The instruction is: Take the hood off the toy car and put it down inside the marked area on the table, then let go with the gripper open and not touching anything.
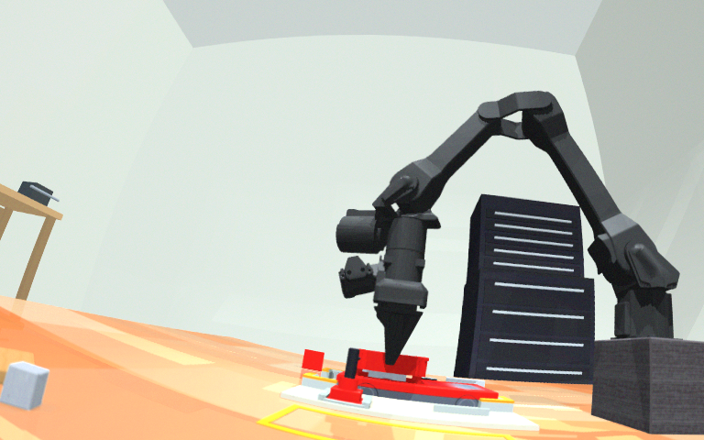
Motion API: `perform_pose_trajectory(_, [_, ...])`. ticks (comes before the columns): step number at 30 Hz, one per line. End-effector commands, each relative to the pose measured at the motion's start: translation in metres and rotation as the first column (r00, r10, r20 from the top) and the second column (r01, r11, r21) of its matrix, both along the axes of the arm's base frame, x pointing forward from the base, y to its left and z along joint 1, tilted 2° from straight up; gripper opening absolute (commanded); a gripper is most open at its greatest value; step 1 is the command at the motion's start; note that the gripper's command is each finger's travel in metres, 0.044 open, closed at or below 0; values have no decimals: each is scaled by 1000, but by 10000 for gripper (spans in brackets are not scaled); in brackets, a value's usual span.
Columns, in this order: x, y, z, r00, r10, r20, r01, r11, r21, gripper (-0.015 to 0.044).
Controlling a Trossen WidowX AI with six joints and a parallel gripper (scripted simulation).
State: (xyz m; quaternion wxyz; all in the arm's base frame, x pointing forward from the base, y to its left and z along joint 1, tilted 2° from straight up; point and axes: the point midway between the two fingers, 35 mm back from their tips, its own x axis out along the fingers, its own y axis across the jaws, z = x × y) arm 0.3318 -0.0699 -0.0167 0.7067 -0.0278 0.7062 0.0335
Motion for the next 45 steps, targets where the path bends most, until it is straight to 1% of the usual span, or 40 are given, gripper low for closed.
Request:
perform_pose_trajectory(1, [1,0,6,1000,0,5,0,1000,-2,0])
perform_pose_trajectory(22, [0,0,20,1000,0,5,0,1000,-2,0])
perform_pose_trajectory(31, [0,-1,61,1000,0,5,0,1000,-2,0])
perform_pose_trajectory(33, [0,-1,63,1000,0,5,0,1000,-2,0])
perform_pose_trajectory(34, [-1,0,54,1000,-1,-4,1,1000,0,0])
perform_pose_trajectory(38, [1,10,54,1000,-1,-2,1,1000,-2,0])
perform_pose_trajectory(45, [5,47,56,1000,0,4,0,1000,-6,0])
